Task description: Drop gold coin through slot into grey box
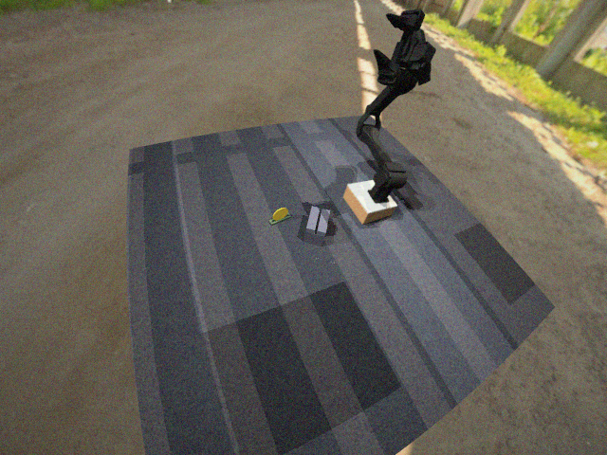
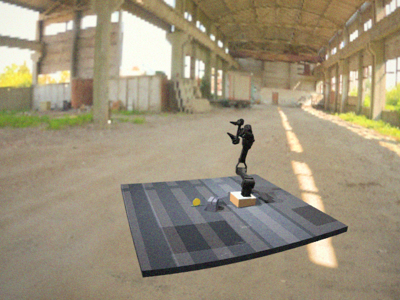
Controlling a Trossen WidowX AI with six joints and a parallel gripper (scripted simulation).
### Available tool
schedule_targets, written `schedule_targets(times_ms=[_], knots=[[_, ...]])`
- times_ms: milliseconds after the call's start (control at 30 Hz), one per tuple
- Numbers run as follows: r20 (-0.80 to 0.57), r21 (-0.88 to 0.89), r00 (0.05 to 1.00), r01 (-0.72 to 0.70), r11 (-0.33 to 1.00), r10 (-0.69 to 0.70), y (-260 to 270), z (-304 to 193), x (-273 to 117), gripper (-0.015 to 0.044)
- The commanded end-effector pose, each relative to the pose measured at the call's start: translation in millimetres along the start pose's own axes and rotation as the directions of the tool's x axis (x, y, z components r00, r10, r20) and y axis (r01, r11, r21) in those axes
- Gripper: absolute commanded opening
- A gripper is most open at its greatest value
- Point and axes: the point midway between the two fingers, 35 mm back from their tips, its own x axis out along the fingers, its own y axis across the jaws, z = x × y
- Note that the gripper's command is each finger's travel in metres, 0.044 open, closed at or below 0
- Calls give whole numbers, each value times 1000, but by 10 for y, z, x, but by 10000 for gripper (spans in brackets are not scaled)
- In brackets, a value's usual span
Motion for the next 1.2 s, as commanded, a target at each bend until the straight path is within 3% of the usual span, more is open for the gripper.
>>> schedule_targets(times_ms=[0,267,500,700,967,1167], knots=[[1,-3,1000,0,1000,0,4,29,3,374],[22,-145,999,-43,989,46,147,1015,239,164],[-37,-175,979,-205,963,202,715,1578,739,161],[-164,-141,891,-446,884,423,1502,1645,1268,161],[-389,149,595,-712,686,703,2664,1061,1754,161],[-485,511,243,-700,499,840,3443,304,1783,161]])
